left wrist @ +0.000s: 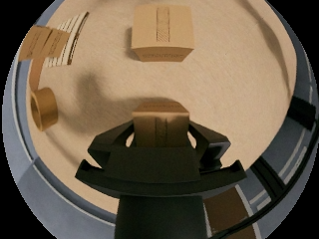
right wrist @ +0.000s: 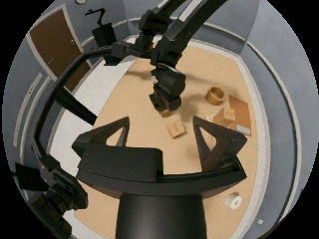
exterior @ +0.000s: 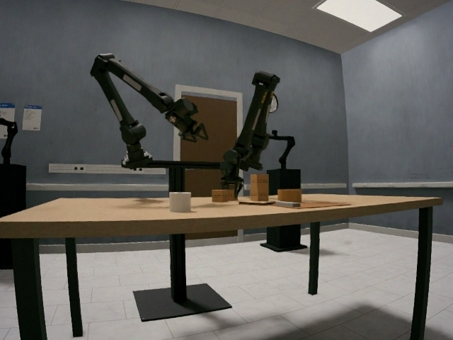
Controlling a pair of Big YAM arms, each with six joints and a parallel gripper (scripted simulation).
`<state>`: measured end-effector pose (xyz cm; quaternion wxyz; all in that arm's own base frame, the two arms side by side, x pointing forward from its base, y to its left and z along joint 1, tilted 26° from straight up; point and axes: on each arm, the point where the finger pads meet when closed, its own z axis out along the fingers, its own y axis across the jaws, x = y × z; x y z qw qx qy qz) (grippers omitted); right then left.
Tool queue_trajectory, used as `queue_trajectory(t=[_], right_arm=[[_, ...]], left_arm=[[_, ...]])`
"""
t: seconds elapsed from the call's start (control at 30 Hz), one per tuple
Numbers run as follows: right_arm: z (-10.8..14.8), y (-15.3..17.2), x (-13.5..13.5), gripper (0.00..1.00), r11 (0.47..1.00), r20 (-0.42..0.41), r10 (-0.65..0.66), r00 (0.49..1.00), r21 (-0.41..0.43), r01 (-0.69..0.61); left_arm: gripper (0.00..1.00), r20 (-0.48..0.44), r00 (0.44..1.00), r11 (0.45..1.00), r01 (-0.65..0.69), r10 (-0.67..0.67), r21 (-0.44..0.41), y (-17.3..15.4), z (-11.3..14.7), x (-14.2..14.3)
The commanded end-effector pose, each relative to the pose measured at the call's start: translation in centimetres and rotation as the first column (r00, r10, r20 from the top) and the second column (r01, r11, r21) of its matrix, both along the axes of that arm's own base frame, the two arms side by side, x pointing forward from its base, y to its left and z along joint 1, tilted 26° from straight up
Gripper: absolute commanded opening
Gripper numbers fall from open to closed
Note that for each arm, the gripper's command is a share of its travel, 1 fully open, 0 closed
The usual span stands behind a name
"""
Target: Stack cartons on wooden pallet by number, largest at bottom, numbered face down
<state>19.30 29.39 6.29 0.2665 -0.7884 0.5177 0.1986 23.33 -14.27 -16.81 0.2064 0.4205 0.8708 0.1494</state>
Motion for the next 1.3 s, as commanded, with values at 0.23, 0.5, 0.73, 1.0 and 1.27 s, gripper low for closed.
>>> queue_trajectory(t=[0.23, 0.5, 0.73, 1.0, 1.27], right_arm=[[0.8, 0.5, 0.4, 1.00, 1.000, 0.014, 0.010, 1.000, 0.010, -0.010], [0.8, 0.5, 0.4, 1.00, 1.000, 0.014, 0.010, 1.000, 0.010, -0.010], [0.8, 0.5, 0.4, 1.00, 1.000, 0.014, 0.010, 1.000, 0.010, -0.010], [0.8, 0.5, 0.4, 1.00, 1.000, 0.014, 0.010, 1.000, 0.010, -0.010], [0.6, 1.0, 0.3, 1.00, 1.000, 0.009, 0.002, 1.000, 0.017, -0.002]], left_arm=[[0.15, 0.002, 1.000, 1.000, 0.004, -0.004, -0.003, -0.1, 0.1, 0.1], [0.50, 0.005, 1.000, 1.000, 0.008, -0.008, -0.007, -1.5, 3.7, -1.3], [0.50, 0.010, 1.000, 1.000, 0.008, -0.008, -0.016, -3.7, 9.2, -3.0], [0.50, 0.010, 1.000, 1.000, 0.008, -0.008, -0.020, -5.7, 16.1, -5.6], [0.50, 0.011, 1.000, 1.000, 0.019, -0.019, -0.008, -6.0, 17.1, -4.7]])
